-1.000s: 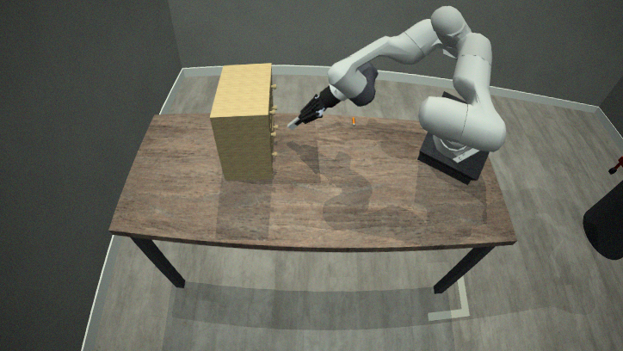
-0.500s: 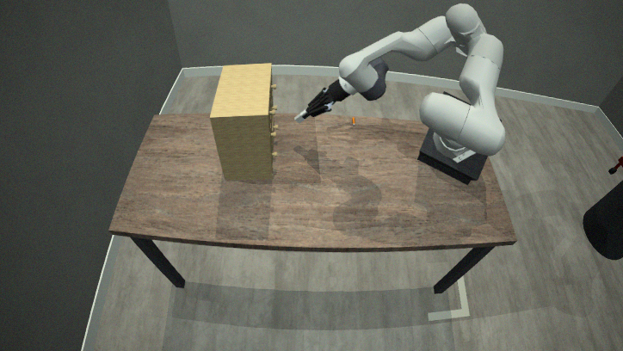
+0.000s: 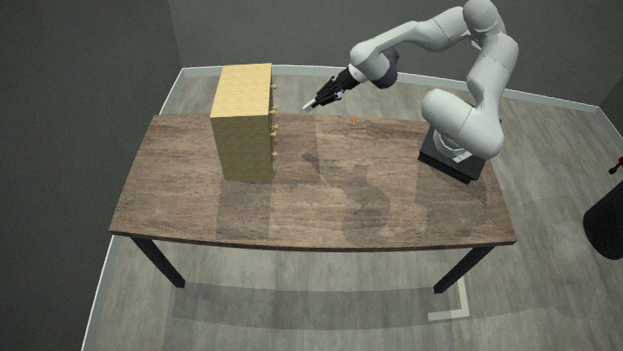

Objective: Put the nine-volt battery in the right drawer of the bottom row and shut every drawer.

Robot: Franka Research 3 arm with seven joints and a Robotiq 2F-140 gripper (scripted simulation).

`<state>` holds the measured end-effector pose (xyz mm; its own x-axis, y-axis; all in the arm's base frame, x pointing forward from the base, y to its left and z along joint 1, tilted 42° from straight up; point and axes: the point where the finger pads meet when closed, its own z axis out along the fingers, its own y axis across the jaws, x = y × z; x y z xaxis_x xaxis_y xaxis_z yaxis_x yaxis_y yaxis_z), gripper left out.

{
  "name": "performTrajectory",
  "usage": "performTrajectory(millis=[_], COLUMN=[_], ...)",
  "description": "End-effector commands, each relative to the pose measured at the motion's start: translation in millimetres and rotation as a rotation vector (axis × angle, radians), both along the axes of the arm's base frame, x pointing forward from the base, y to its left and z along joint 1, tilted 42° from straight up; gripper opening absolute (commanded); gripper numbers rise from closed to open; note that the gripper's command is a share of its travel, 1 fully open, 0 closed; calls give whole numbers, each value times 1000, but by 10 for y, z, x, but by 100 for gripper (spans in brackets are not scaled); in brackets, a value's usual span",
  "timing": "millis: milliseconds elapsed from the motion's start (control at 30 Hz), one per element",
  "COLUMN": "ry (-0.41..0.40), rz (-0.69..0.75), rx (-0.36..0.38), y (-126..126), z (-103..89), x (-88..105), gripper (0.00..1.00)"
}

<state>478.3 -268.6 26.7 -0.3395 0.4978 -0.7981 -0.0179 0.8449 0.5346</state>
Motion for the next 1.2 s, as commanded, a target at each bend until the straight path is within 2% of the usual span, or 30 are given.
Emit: performTrajectory(millis=[0,167,233,367,433,633,800,1167], ry=[24,147,147,289,289,407,427,530], rz=[30,109,109,200,200,276,288,347], rx=[20,16,16,12,12,9,9,7], y=[22,-28,-28,-84,-84,-133,-138,-163], z=[56,124,124,200,200,263,273,317], x=[-56,-306,-306,-594,-594,-836,-876,-1074], gripper=[10,10,10,10,10,10,10,10])
